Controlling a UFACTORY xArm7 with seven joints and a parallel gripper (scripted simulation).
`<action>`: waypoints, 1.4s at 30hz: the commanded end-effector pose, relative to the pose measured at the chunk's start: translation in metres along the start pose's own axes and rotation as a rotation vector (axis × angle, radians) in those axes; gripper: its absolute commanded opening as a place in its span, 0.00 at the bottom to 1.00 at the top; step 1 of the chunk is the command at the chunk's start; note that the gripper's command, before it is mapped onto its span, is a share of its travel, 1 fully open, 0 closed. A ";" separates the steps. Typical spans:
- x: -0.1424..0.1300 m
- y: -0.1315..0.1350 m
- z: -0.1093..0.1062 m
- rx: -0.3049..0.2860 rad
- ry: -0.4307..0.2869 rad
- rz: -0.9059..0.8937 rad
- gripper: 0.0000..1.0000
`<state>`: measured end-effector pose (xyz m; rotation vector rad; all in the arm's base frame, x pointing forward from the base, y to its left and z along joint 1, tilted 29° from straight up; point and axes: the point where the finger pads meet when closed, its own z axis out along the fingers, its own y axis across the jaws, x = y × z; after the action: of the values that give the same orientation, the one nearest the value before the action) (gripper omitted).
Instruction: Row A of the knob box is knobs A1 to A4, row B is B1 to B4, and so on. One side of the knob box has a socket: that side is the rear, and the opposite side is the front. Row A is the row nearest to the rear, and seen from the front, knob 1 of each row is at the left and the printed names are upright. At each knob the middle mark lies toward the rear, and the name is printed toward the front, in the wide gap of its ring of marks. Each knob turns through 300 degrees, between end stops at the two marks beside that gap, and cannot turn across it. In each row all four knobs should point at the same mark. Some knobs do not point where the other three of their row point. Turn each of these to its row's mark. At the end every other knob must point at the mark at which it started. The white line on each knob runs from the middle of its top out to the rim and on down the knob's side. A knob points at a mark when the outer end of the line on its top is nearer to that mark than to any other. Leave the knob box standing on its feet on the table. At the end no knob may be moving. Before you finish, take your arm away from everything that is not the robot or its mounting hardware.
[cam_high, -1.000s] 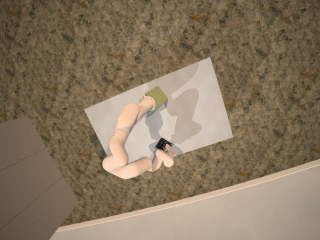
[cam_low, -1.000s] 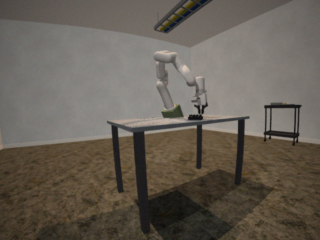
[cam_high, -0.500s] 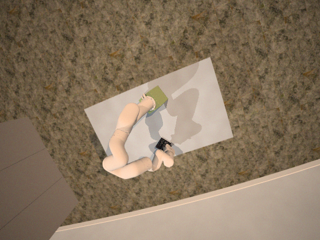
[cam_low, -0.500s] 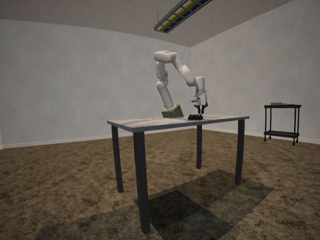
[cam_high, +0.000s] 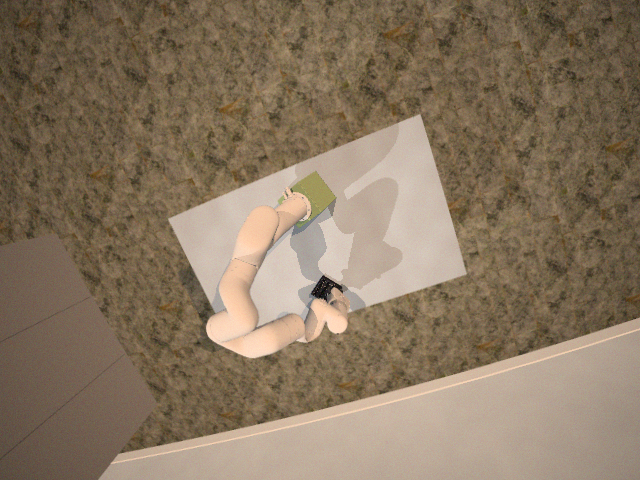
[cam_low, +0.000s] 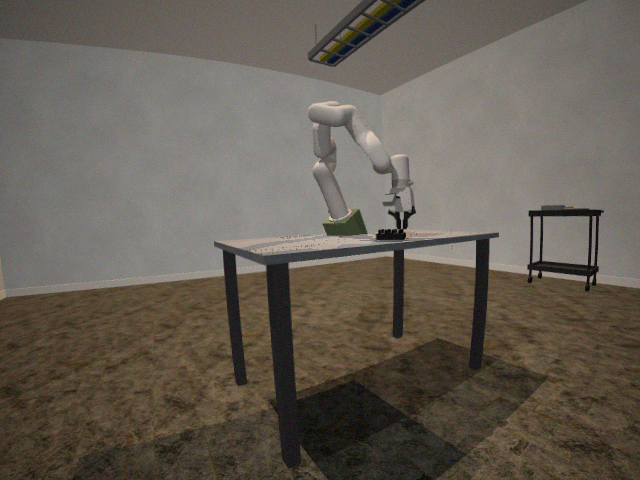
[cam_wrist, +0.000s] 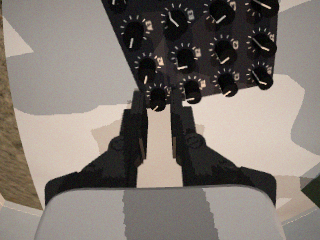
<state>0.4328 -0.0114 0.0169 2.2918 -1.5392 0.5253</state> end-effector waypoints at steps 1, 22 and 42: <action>0.000 -0.002 0.001 0.004 0.000 0.000 0.19; 0.000 -0.002 0.006 0.004 0.000 0.000 0.19; 0.000 -0.002 0.006 0.004 0.000 0.000 0.19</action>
<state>0.4338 -0.0148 0.0105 2.2921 -1.5392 0.5256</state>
